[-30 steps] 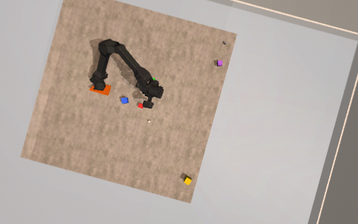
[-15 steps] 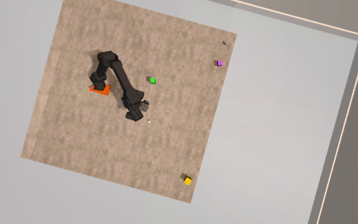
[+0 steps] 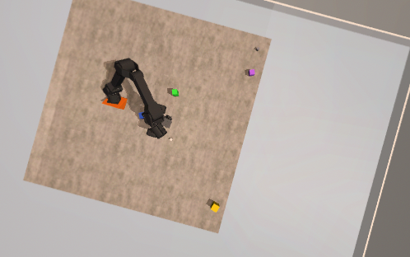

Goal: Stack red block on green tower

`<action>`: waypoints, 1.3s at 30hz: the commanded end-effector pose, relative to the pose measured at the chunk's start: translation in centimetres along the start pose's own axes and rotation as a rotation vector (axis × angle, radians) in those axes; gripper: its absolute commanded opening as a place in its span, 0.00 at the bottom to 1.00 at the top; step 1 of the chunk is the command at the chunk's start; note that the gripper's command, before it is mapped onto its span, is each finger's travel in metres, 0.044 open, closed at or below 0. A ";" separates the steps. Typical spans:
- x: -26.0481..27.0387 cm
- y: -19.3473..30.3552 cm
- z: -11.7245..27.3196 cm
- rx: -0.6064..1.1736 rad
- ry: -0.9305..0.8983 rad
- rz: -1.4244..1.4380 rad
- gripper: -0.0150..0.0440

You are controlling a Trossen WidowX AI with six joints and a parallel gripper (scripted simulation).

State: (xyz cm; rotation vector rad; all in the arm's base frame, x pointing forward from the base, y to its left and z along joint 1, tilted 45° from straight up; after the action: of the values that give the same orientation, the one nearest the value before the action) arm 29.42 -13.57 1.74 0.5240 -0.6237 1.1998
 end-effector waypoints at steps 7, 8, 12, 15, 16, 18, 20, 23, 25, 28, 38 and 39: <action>0.0 0.2 -1.3 0.001 -0.005 -0.008 1.00; 0.0 0.2 -1.5 0.001 -0.005 -0.008 1.00; 0.0 0.2 -2.1 0.001 -0.005 -0.008 1.00; 0.0 0.2 -2.6 0.001 -0.005 -0.008 1.00; 0.0 0.2 -2.8 0.001 -0.005 -0.008 1.00; 0.0 0.2 -3.1 0.001 -0.005 -0.008 1.00; 0.0 0.2 -3.4 0.001 -0.006 -0.008 1.00; 0.0 0.2 -3.9 0.001 -0.006 -0.008 1.00; 0.0 0.2 -4.3 0.001 -0.006 -0.008 1.00; 0.1 0.2 -4.7 0.001 -0.007 -0.008 1.00; 0.1 0.2 -4.8 0.001 -0.007 -0.008 1.00; 0.1 0.2 -4.8 0.001 -0.007 -0.008 1.00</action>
State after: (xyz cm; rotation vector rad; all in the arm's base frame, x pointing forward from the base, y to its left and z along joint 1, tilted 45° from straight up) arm 29.99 -10.30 -1.61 0.5262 -0.6260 1.1987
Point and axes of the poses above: the point midway between the two fingers, 35 mm back from their tips, its own z axis back along the fingers, its own x axis across the jaws, y = z × x, the point moved 1 cm from there along z, back along the fingers, and after that the axes turned 6 degrees about -z, right-handed, at the moved point
